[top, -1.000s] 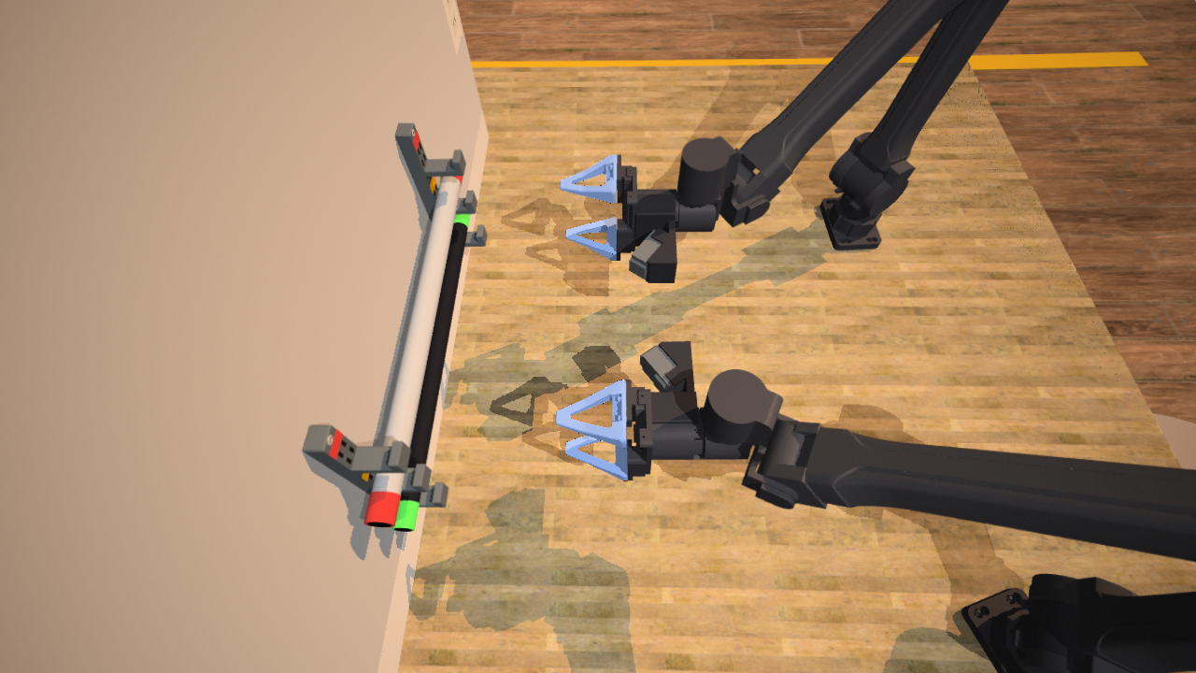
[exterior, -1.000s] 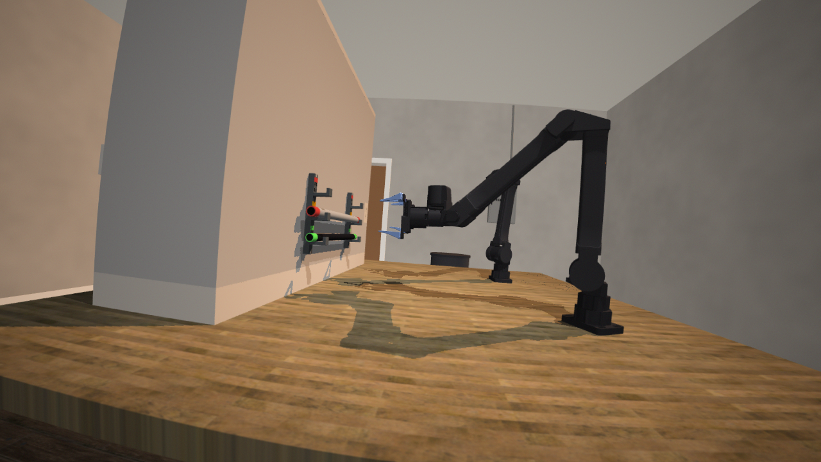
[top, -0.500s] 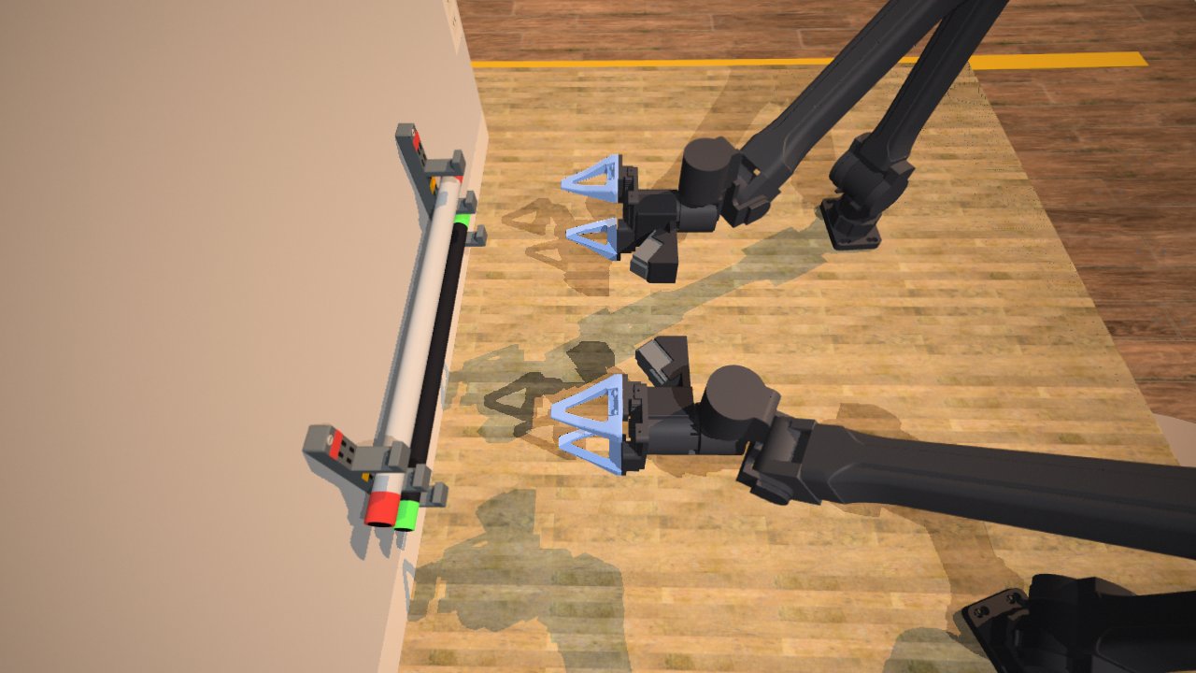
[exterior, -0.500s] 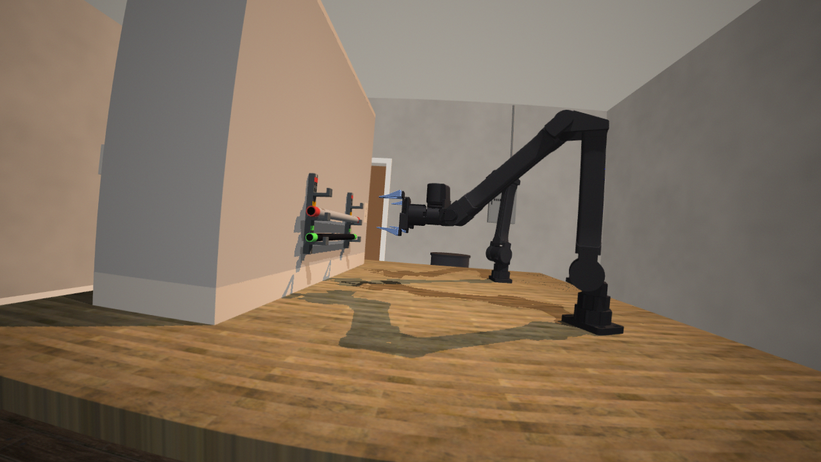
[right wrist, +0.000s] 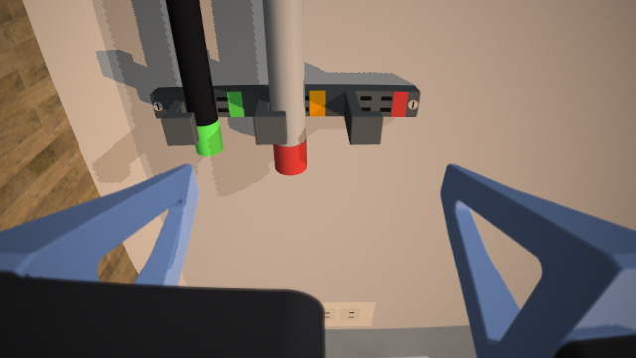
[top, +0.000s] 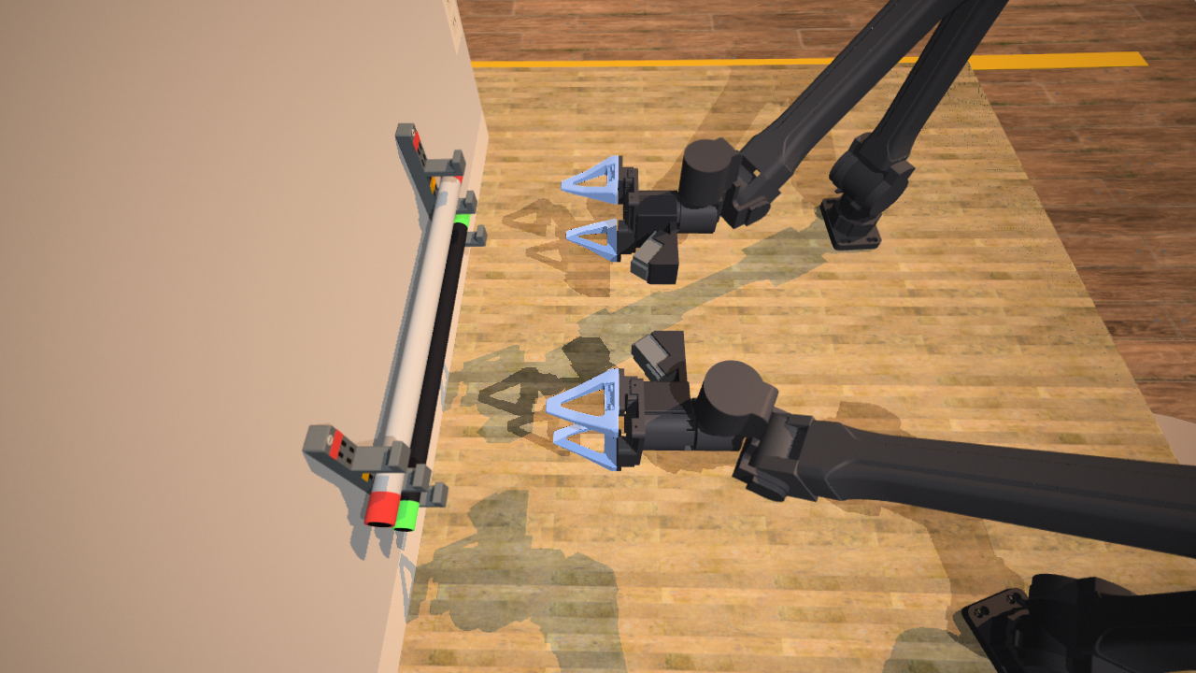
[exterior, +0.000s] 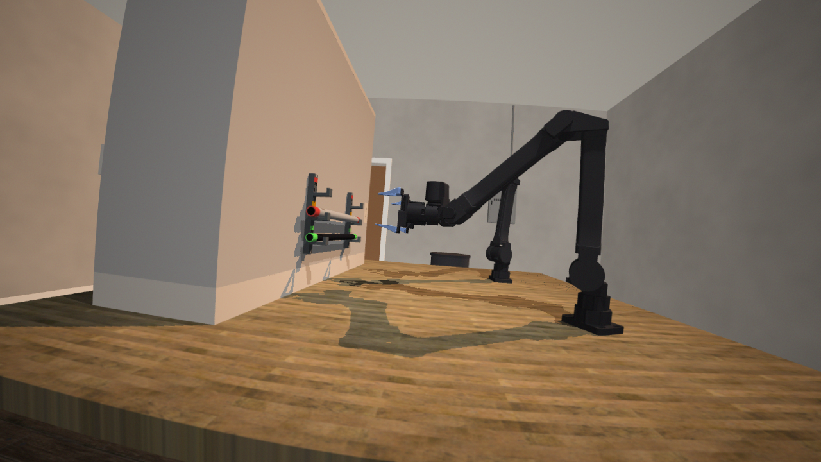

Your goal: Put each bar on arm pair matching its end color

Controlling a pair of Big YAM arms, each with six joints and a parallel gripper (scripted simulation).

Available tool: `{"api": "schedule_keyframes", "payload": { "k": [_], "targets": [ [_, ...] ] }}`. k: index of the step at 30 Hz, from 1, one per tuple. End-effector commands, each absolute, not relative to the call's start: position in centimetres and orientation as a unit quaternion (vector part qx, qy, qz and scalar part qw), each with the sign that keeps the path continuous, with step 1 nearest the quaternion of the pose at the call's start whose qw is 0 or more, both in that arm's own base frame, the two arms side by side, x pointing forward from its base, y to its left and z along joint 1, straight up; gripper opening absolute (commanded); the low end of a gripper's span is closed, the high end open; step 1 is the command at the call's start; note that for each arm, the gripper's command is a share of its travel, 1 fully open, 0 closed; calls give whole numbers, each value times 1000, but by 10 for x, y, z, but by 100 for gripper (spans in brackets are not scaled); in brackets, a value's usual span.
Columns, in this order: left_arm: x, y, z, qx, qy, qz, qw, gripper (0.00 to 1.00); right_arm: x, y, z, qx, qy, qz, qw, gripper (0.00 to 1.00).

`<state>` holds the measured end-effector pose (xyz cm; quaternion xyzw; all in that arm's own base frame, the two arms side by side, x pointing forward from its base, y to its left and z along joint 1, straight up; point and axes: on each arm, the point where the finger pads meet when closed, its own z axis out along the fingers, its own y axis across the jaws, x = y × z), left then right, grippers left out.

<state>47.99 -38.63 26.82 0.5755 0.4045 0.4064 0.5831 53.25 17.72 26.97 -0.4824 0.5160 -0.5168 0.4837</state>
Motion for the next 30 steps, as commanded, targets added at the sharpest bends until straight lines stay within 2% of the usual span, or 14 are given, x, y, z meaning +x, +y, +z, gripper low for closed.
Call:
{"api": "schedule_keyframes", "payload": {
  "k": [1,30],
  "targets": [
    [486,-404,292,562,395,408,602,100,533,183,269,-480,512,-517,490,100],
    [485,-406,292,567,396,406,598,100,533,184,268,-481,512,-517,489,100]
  ]
}}
